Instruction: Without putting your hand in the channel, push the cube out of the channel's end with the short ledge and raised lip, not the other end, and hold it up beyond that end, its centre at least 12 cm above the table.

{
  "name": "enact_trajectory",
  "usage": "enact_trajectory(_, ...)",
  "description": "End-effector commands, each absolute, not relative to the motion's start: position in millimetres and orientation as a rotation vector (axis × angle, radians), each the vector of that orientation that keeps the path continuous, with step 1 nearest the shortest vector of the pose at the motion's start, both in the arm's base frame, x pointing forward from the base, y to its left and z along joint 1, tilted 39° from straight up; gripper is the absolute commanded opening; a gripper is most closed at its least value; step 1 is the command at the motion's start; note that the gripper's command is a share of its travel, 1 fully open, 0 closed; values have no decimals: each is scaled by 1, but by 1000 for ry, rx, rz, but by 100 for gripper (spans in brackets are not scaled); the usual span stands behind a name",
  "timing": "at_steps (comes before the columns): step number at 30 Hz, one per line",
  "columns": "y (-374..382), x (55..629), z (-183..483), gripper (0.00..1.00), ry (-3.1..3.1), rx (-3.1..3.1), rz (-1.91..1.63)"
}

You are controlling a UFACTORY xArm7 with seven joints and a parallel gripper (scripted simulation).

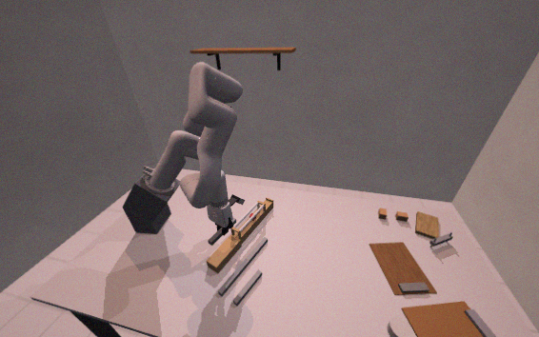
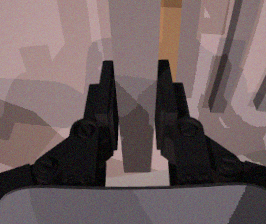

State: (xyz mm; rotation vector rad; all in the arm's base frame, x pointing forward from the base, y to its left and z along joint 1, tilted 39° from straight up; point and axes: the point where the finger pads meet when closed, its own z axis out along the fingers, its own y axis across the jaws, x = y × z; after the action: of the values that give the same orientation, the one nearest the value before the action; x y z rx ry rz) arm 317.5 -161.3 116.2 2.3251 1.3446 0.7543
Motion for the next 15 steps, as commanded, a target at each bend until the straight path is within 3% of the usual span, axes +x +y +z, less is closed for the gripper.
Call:
enact_trajectory(1,-185,325,102,0,1351,2280,793)
enact_trajectory(15,-189,345,72,0,1351,2280,787)
